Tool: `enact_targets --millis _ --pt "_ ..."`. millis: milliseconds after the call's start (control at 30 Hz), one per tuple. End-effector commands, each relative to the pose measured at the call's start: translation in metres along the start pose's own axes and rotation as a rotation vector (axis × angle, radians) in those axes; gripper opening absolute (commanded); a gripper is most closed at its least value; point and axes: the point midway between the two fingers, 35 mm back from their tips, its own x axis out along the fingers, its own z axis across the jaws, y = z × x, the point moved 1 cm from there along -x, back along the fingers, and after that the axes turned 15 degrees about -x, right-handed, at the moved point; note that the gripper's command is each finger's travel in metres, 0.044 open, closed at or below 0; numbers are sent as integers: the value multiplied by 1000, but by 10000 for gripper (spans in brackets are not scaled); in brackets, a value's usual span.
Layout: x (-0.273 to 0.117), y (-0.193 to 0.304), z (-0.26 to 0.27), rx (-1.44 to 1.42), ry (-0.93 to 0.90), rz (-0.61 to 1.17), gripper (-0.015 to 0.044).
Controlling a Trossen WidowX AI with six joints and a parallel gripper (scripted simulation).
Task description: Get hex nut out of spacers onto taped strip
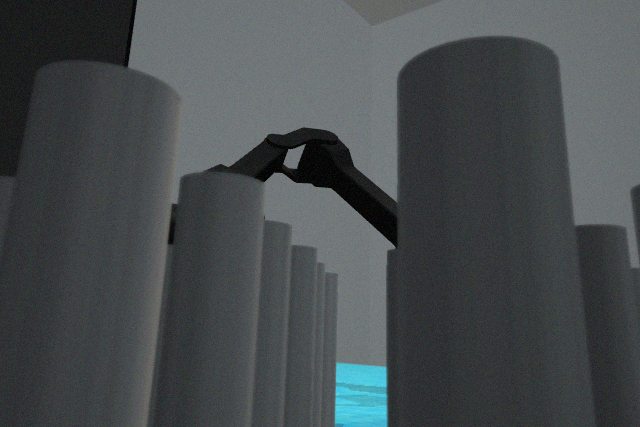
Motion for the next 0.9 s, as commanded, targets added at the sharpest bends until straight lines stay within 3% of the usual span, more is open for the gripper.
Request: enact_targets --millis 0,867 --pt "-1 0 -2 -6 4 3 0" --pt "-26 -3 -6 -2 1 5 0"
